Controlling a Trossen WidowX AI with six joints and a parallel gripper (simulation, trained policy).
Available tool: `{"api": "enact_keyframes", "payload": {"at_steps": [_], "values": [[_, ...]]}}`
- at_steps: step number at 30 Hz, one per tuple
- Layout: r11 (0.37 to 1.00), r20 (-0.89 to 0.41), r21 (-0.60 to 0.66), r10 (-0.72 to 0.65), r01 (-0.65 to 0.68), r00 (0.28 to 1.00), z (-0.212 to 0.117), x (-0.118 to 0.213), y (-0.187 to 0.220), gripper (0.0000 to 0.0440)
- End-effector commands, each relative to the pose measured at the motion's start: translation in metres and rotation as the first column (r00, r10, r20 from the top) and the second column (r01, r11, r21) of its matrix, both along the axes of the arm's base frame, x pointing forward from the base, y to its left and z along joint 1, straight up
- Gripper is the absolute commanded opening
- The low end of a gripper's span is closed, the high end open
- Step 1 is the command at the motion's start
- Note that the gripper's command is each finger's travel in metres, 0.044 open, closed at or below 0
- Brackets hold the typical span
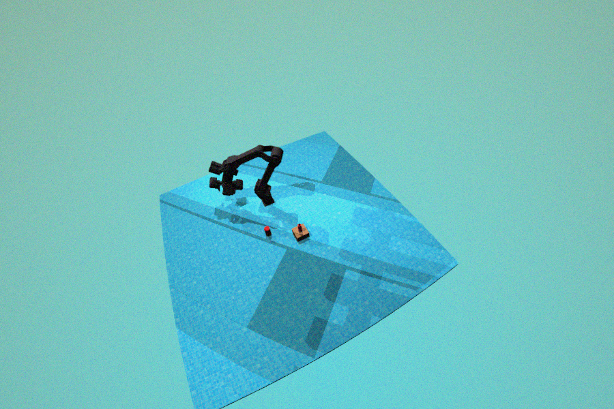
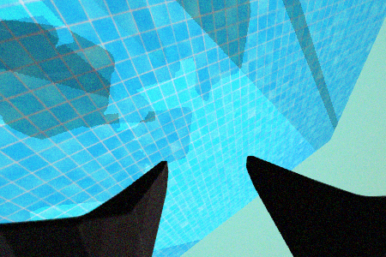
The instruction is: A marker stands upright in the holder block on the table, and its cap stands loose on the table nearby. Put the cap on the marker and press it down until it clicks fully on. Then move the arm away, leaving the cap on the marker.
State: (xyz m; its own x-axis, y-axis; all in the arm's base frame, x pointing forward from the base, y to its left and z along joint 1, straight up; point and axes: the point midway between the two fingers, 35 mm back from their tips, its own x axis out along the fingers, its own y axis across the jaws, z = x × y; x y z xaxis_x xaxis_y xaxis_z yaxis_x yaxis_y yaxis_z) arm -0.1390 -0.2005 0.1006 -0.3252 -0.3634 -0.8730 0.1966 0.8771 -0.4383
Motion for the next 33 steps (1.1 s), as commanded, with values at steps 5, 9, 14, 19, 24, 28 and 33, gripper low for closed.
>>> {"api": "enact_keyframes", "payload": {"at_steps": [5, 9, 14, 19, 24, 28, 33], "values": [[1.0, 0.008, 0.008, 0.021, -0.021, 1.0, 0.006, 0.006, -0.009, 0.0297], [0.999, 0.015, 0.013, 0.034, -0.035, 0.999, 0.007, 0.01, -0.014, 0.0301], [0.999, 0.023, 0.021, 0.05, -0.051, 0.998, 0.009, 0.016, -0.019, 0.0304], [0.997, 0.032, 0.028, 0.065, -0.066, 0.997, 0.011, 0.021, -0.025, 0.0306], [0.996, 0.041, 0.036, 0.078, -0.08, 0.996, 0.013, 0.027, -0.03, 0.0306], [0.995, 0.048, 0.042, 0.088, -0.09, 0.995, 0.014, 0.032, -0.034, 0.0306], [0.994, 0.057, 0.049, 0.099, -0.102, 0.993, 0.015, 0.038, -0.04, 0.0306]]}}
